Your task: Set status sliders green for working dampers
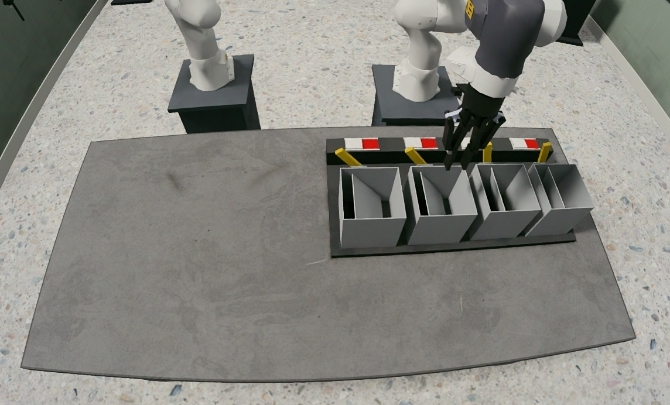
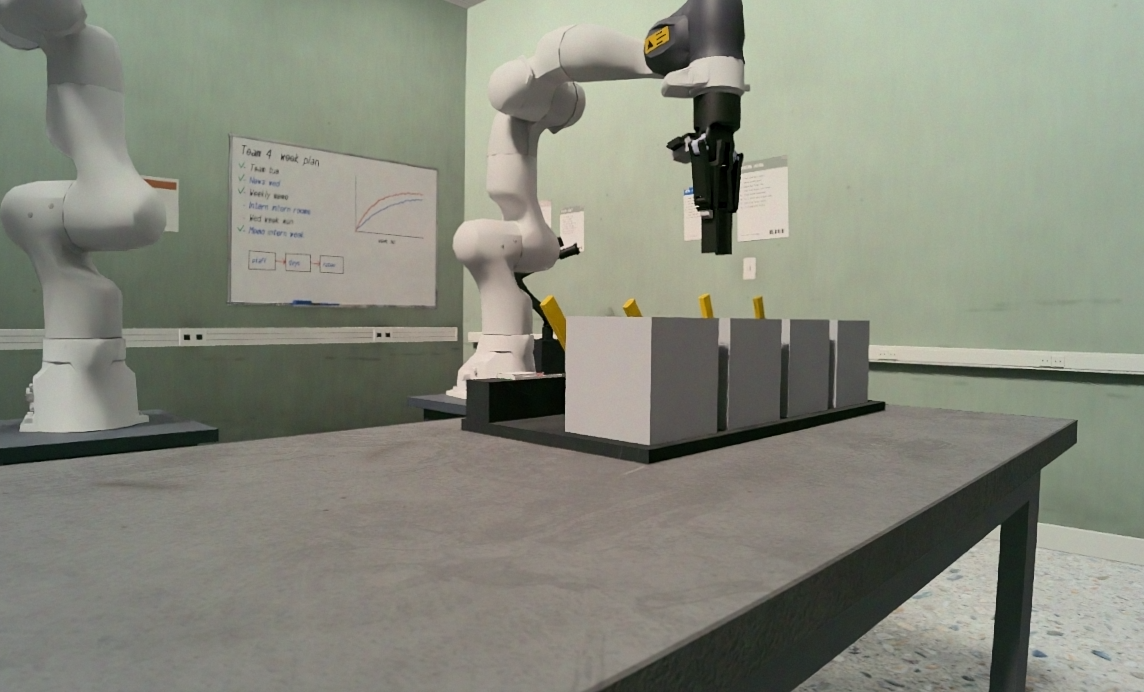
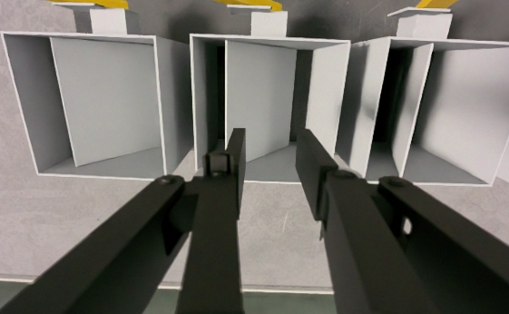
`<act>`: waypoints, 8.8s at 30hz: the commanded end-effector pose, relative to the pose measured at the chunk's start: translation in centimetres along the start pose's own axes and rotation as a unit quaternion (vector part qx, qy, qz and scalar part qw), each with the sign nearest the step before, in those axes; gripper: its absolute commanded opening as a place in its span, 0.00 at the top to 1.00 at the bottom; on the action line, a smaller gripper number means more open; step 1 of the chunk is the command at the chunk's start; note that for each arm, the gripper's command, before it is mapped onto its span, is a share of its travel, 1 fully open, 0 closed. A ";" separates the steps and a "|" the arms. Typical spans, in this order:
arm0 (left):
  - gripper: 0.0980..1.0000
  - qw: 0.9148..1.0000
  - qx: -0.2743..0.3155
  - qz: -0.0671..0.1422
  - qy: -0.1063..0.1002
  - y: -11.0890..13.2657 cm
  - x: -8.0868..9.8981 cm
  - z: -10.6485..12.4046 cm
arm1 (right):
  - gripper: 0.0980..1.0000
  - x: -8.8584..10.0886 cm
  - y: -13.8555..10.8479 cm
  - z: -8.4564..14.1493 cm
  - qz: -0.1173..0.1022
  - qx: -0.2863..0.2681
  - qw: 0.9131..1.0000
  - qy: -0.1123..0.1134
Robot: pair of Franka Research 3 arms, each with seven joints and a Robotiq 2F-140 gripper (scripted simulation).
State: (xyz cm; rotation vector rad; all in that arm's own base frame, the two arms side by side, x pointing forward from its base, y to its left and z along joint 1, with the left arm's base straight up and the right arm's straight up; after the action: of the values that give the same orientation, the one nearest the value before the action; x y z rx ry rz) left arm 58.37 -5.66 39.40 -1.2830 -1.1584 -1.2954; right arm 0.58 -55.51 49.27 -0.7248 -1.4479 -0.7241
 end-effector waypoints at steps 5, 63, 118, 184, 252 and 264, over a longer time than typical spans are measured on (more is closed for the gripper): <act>0.77 1.000 -0.012 0.003 -0.002 -0.1 -0.2 0.0 | 0.00 0.0 0.0 0.1 0.000 -0.002 1.000 0.001; 0.77 1.000 -0.012 0.003 -0.002 -0.7 -0.4 0.3 | 0.00 0.0 0.0 0.1 0.000 -0.002 1.000 0.001; 0.77 1.000 -0.012 0.003 -0.002 -0.7 -0.4 0.3 | 0.00 0.0 0.0 0.1 0.000 -0.002 1.000 0.001; 0.77 1.000 -0.012 0.003 -0.002 -2.9 -0.2 18.6 | 0.00 0.0 0.0 0.1 0.000 -0.002 1.000 0.001; 0.77 1.000 -0.012 0.003 -0.002 -2.9 -0.2 18.6 | 0.00 0.0 0.0 0.1 0.000 -0.002 1.000 0.001; 0.77 1.000 -0.012 0.003 -0.002 -2.9 -0.2 18.6 | 0.00 0.0 0.0 0.1 0.000 -0.002 1.000 0.001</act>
State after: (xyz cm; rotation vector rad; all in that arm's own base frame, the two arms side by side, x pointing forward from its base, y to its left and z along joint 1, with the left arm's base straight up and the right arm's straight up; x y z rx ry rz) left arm 57.54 13.17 39.41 -1.2981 -1.1460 -1.3086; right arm 0.58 -55.51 49.27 -0.7248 -1.4479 -0.7241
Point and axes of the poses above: on each arm, the point where the finger pads meet when closed, its own x axis back along the fingers, its own z axis across the jaws, y = z × x, the point moved 8 cm from there along x, back along the fingers, and after that the axes turned 9 degrees about -x, right-handed, at the moved point
